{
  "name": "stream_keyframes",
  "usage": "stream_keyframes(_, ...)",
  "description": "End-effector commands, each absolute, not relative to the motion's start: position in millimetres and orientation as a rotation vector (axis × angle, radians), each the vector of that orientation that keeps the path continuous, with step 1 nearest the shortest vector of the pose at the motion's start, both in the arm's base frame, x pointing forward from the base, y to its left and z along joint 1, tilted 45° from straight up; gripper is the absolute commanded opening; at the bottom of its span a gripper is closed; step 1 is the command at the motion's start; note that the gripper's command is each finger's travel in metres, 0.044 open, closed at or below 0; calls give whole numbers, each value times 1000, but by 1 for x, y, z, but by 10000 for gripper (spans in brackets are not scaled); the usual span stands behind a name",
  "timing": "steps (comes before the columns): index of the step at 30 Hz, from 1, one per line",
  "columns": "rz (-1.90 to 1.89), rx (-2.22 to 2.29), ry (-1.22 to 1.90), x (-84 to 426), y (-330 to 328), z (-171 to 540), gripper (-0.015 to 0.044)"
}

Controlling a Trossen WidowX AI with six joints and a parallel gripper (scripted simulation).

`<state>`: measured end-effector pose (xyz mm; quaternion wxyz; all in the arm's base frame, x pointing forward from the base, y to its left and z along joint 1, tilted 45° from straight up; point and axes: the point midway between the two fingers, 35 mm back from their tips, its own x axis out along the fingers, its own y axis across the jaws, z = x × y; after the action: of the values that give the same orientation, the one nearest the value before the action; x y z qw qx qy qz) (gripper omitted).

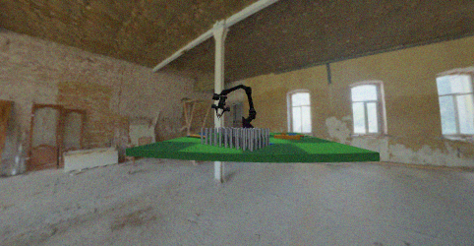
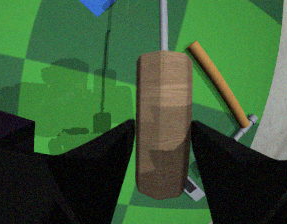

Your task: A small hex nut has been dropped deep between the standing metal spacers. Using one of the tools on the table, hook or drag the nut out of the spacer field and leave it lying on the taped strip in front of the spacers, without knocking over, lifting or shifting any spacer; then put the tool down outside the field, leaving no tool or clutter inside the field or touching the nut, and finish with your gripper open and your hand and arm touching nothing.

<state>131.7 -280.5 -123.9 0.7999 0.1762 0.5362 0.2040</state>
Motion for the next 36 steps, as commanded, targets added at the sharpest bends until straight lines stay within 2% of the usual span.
stream_keyframes(1,453,340,1097,117,-286,-136,0)
stream_keyframes(13,489,220,931,66,-283,-173,0)
stream_keyframes(36,489,218,928,68,-273,-192,0)
